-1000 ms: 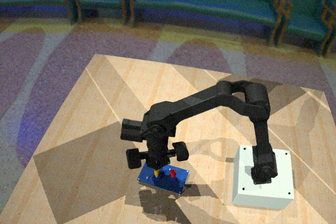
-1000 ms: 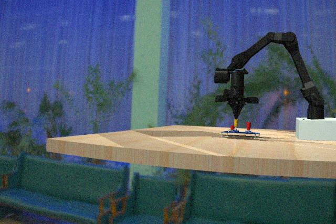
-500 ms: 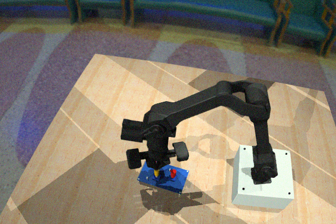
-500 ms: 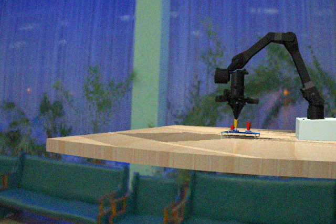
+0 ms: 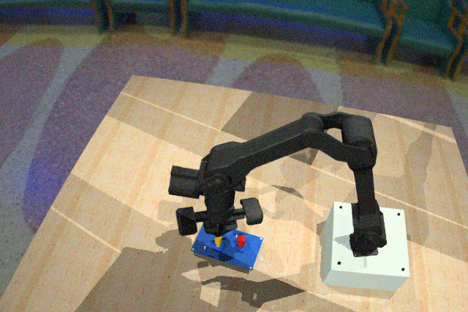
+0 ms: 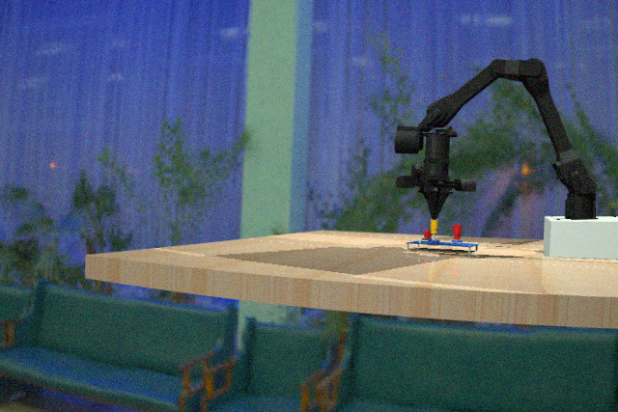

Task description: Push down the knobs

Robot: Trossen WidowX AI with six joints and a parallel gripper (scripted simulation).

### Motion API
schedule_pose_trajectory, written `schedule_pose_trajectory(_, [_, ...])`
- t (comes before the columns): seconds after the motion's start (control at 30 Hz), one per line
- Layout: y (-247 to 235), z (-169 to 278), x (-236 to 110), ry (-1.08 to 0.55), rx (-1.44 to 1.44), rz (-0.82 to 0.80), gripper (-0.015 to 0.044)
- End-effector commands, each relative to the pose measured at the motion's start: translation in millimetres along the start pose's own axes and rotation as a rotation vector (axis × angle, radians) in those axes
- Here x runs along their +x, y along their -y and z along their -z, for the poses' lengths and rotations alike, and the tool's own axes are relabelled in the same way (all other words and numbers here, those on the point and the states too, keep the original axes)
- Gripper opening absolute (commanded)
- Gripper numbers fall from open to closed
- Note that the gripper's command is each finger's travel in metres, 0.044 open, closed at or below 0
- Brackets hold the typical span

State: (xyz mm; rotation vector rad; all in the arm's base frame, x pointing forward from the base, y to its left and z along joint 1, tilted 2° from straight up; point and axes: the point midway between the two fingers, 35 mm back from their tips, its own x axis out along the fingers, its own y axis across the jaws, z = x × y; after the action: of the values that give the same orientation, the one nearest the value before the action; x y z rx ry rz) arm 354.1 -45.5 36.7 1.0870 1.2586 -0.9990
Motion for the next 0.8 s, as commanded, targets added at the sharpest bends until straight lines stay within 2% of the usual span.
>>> schedule_pose_trajectory(0.0, [-0.2,1.0,9.8,-0.008,0.006,0.006,0.0000])
schedule_pose_trajectory(0.77, [-0.1,1.0,16.3,-0.008,0.006,0.006,0.0000])
